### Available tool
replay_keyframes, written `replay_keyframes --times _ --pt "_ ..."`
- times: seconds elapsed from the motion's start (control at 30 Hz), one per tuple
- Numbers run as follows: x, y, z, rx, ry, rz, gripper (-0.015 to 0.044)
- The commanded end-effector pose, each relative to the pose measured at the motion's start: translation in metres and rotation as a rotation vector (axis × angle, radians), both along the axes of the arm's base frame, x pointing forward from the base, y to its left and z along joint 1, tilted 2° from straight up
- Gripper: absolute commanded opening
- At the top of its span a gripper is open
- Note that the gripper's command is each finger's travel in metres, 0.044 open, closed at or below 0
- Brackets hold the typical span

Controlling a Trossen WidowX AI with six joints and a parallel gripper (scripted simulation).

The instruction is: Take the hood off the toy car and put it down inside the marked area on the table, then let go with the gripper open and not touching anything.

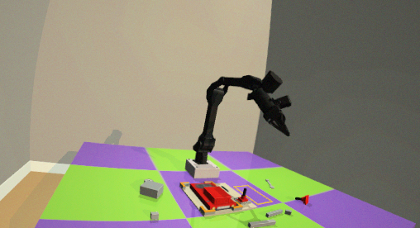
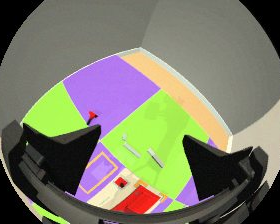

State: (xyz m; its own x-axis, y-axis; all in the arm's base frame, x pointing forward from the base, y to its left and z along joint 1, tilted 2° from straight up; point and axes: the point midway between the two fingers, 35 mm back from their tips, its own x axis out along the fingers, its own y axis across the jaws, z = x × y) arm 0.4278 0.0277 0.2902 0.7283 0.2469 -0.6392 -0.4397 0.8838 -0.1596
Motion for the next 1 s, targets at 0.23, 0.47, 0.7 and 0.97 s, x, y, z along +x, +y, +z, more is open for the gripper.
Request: replay_keyframes --times 0.23,0.47,0.7,0.97 --pt "-0.033 -0.098 -0.118 0.02 0.463 -0.376 0.044" --pt "-0.088 -0.151 -0.18 0.039 0.778 -0.62 0.044" --pt "-0.103 -0.16 -0.191 0.044 0.843 -0.666 0.044" --pt "-0.102 -0.16 -0.196 0.044 0.843 -0.666 0.044"
